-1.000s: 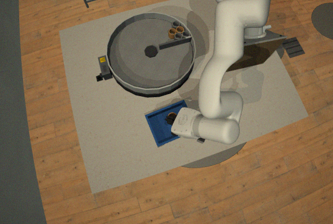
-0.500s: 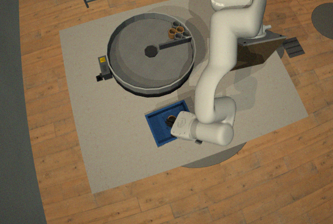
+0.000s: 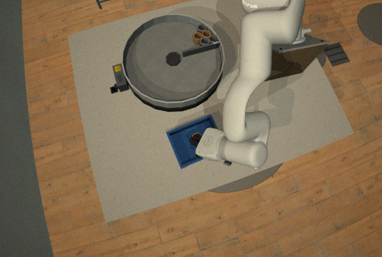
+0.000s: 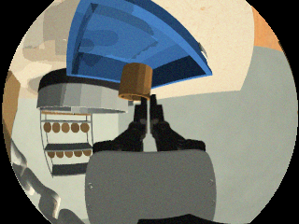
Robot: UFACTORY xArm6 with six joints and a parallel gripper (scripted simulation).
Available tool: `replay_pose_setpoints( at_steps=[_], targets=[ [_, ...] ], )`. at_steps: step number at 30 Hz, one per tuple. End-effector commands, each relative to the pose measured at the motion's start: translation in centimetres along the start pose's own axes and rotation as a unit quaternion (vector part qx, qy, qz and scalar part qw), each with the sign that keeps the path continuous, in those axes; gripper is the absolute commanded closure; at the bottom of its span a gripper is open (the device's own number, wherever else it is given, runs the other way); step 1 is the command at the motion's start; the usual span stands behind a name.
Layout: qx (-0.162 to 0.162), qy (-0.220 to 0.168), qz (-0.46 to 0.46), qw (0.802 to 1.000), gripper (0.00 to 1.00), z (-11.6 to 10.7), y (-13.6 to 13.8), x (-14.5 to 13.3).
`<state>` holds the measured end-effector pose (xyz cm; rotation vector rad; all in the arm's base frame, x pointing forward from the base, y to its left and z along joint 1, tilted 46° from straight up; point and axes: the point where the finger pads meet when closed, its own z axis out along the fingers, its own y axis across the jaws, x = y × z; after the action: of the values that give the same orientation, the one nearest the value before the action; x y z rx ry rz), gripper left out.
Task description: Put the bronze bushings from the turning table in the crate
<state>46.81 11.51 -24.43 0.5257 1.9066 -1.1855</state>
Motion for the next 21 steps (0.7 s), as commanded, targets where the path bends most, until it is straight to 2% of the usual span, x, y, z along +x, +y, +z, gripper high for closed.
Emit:
replay_pose_setpoints(
  at_steps=[1, 21],
  targets=[
    [-0.001, 0.0, 0.002, 1.0, 1.0, -0.1, 0.1, -0.1],
    [-0.001, 0.0, 0.002, 1.0, 1.0, 1.9, 0.1, 1.5]
  ],
)
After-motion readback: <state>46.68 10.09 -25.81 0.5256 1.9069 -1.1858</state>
